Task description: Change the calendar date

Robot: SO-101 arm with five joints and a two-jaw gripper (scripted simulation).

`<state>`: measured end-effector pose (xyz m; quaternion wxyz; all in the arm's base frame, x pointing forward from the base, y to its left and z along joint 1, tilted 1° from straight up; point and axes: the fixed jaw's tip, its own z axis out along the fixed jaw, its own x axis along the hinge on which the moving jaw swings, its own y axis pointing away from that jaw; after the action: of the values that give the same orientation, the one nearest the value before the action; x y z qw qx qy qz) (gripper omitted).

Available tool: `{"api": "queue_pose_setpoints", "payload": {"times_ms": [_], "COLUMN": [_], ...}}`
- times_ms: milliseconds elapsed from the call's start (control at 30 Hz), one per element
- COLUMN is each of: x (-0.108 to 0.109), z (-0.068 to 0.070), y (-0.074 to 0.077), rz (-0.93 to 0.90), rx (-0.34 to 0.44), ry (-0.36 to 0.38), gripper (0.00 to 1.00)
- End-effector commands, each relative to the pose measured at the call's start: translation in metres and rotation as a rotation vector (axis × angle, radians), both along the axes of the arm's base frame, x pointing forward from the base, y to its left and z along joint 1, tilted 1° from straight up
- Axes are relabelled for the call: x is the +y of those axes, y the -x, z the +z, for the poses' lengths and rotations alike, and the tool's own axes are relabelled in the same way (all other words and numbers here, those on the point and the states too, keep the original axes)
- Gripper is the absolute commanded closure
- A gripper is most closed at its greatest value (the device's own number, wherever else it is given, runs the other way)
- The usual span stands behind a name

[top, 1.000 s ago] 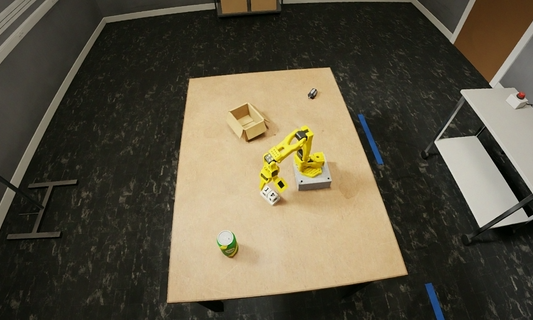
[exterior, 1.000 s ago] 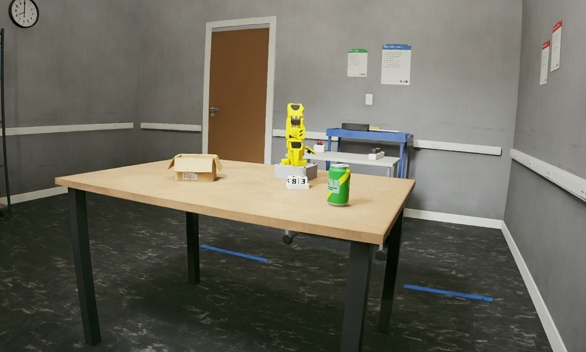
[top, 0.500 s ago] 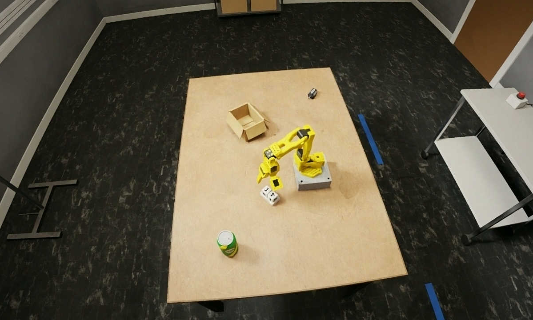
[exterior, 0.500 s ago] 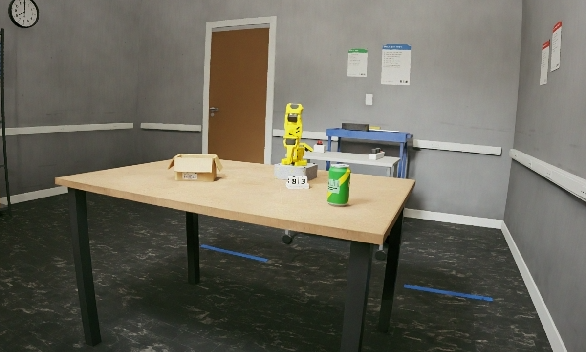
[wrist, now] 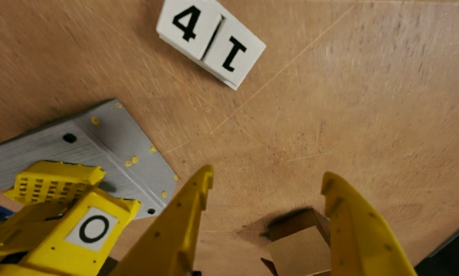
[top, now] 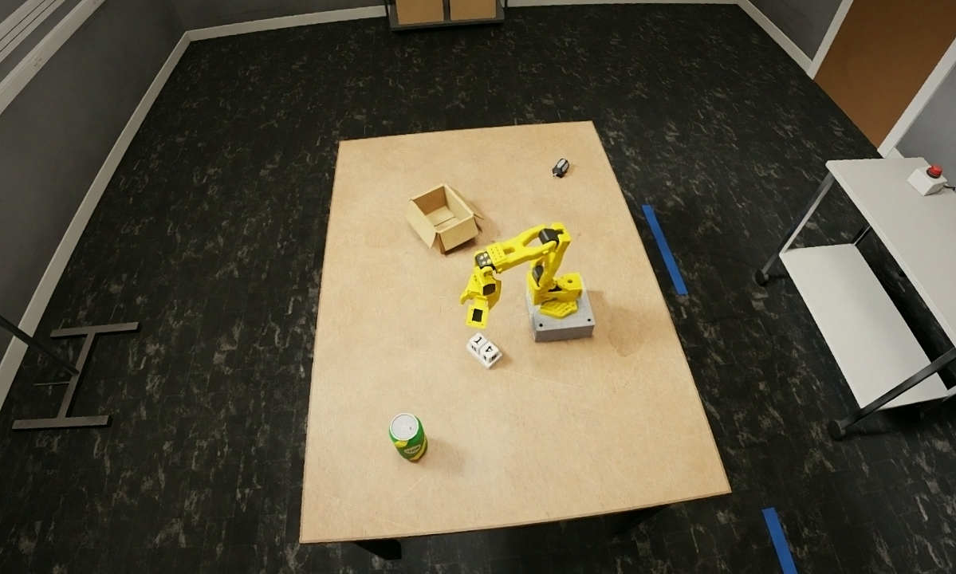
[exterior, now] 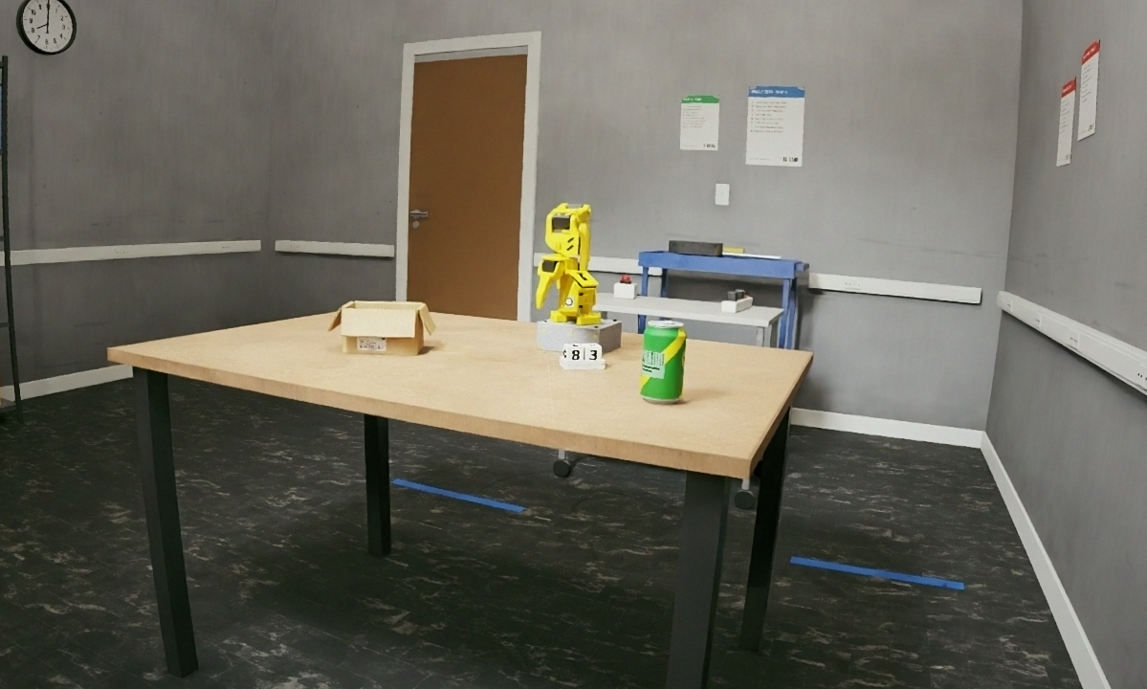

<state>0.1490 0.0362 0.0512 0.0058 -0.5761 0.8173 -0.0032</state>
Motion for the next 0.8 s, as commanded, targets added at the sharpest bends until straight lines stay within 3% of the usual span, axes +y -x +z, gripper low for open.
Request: {"api": "queue_pose_setpoints", "payload": {"times_ms": [0, 167, 233, 267, 533, 767], "x": [-0.007, -0.014, -0.014, -0.018, -0.028, -0.033], "z": [0.004, 0.010, 0.010, 0.012, 0.018, 0.021], "y": [0.005, 0.007, 0.007, 0.010, 0.015, 0.018], "rz": [-0.209, -0.453, -0.453, -0.566, -0.914, -1.091], "rx": [0.001, 0.001, 0.001, 0.003, 0.004, 0.004], "ry": [-0.003, -0.005, -0.005, -0.006, -0.009, -0.011], "gripper": [0.64, 0.64, 0.64, 0.64, 0.64, 0.64]}}
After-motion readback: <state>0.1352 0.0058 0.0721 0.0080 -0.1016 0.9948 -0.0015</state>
